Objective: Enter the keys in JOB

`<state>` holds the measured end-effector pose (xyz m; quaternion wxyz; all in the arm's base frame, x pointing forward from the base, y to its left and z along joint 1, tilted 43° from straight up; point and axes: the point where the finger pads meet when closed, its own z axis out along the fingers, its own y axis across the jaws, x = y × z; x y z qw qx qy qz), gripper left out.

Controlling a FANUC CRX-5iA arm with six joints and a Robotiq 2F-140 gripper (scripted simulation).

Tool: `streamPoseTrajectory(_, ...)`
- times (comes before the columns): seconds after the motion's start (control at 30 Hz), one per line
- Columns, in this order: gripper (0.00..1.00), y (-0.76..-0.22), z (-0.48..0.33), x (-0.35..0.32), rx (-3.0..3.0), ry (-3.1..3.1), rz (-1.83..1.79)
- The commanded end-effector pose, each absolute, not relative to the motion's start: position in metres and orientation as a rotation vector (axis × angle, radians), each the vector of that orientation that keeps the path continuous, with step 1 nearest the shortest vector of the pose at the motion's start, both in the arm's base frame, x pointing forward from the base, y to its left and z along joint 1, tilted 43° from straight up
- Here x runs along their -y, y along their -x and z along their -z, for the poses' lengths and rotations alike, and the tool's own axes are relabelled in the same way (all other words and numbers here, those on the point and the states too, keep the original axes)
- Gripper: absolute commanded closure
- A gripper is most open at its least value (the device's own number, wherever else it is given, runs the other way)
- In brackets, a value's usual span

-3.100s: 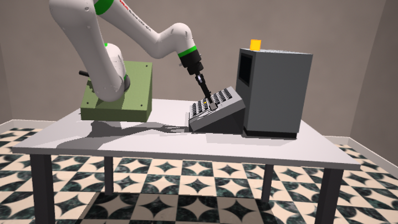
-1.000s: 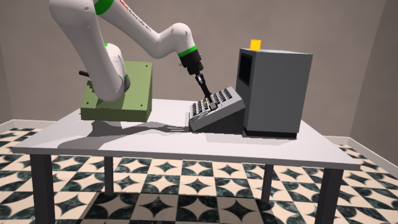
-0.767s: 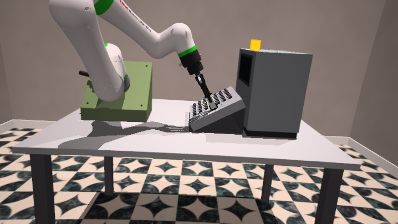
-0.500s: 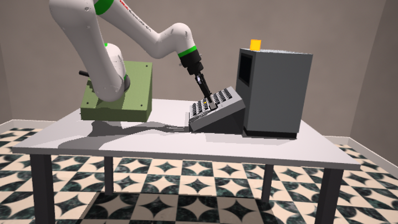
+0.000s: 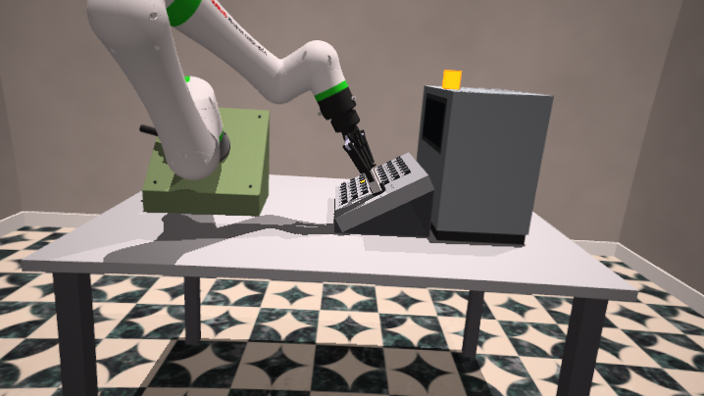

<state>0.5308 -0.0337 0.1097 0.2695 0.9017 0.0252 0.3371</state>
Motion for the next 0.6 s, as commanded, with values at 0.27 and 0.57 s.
streamPoseTrajectory(0.27, 1.00, -0.5310, -0.1099, 0.0336, 0.307, -2.481, -1.036)
streamPoseTrajectory(0.57, 1.00, -0.5310, -0.1099, 0.0336, 0.700, -2.485, -1.151)
